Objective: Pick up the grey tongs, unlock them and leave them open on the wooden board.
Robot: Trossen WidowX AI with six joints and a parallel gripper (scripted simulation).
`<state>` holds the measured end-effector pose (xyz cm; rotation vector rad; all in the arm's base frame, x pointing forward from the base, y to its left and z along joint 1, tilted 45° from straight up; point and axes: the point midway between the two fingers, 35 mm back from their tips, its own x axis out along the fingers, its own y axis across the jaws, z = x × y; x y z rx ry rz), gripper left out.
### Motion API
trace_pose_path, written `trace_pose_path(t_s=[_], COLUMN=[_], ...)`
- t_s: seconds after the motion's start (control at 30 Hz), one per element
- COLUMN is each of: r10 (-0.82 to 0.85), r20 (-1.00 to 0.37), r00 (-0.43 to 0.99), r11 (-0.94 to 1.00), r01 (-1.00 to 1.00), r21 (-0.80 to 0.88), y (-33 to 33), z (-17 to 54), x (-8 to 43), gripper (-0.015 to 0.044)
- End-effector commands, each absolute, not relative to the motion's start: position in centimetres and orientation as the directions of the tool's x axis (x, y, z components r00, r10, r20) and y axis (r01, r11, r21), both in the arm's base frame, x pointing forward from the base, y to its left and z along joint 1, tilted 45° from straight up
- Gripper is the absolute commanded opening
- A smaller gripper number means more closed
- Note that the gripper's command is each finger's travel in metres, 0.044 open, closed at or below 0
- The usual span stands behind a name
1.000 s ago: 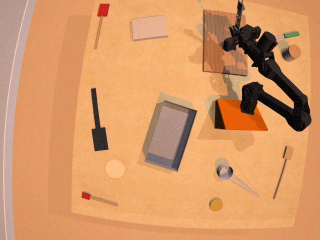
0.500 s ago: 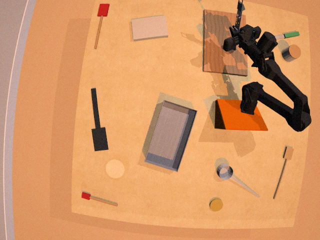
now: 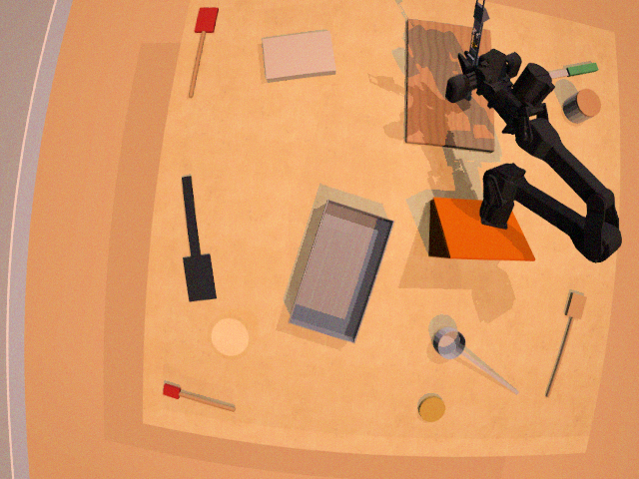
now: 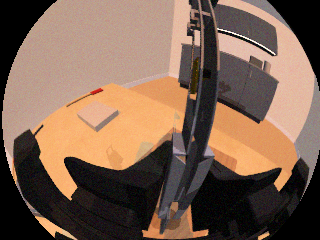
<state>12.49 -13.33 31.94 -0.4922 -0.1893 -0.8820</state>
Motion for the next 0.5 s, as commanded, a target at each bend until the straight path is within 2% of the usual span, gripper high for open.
trace_pose_path(t_s=[0.0, 0.47], r10=[-0.692, -0.729], r20=[0.347, 0.156], r00=[0.634, 0.667], r11=[0.543, 0.626], r01=[0.773, 0.741], r21=[-0.329, -0.242], y=[-13.3, -14.4], z=[32.2, 32.6], x=[12.6, 14.2], gripper=[-0.015, -0.015])
